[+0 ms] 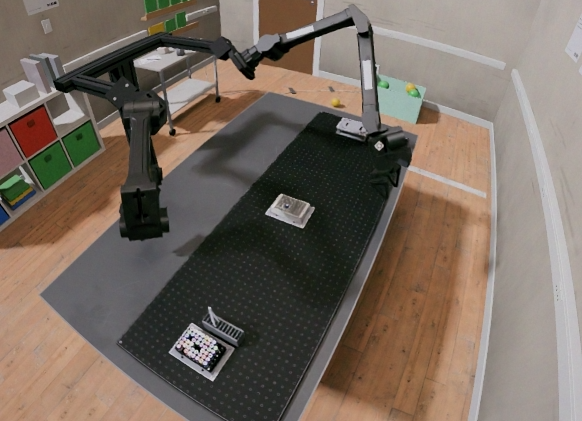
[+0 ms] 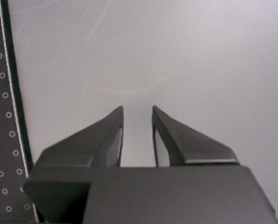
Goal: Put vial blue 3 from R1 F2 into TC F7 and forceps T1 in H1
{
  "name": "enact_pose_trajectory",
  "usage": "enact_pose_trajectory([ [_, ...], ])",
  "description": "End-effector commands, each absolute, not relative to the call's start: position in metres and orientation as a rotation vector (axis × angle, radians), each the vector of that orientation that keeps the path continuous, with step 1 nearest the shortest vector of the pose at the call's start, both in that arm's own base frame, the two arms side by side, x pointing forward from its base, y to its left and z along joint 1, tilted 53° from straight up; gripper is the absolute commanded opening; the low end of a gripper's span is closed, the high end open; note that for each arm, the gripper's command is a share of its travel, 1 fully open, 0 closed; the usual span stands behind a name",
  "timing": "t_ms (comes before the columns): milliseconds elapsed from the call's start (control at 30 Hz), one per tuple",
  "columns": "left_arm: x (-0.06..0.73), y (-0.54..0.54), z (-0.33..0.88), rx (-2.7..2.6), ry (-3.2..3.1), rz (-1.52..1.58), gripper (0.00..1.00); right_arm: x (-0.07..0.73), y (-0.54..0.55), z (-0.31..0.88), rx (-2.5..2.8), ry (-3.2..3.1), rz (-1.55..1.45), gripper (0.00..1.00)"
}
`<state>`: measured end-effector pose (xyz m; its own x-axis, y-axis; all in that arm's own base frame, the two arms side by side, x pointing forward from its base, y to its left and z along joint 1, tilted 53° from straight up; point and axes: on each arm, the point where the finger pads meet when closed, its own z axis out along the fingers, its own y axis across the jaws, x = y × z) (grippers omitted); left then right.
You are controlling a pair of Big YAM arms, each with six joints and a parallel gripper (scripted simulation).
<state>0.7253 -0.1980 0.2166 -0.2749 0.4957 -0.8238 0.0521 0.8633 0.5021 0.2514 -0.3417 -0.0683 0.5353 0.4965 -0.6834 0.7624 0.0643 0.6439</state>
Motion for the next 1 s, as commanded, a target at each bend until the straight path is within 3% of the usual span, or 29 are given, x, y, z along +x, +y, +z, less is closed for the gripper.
enact_pose_trajectory([
  [0,0.718,-0.177,0.228,0.384,1.827,0.449,1.0,0.244,-0.334,-0.069,1.601,1.115,-0.285,0.24],
  [967,0.666,-0.098,0.219,0.323,1.939,0.504,1.0,0.244,-0.334,-0.069,1.601,1.115,-0.285,0.24],
])
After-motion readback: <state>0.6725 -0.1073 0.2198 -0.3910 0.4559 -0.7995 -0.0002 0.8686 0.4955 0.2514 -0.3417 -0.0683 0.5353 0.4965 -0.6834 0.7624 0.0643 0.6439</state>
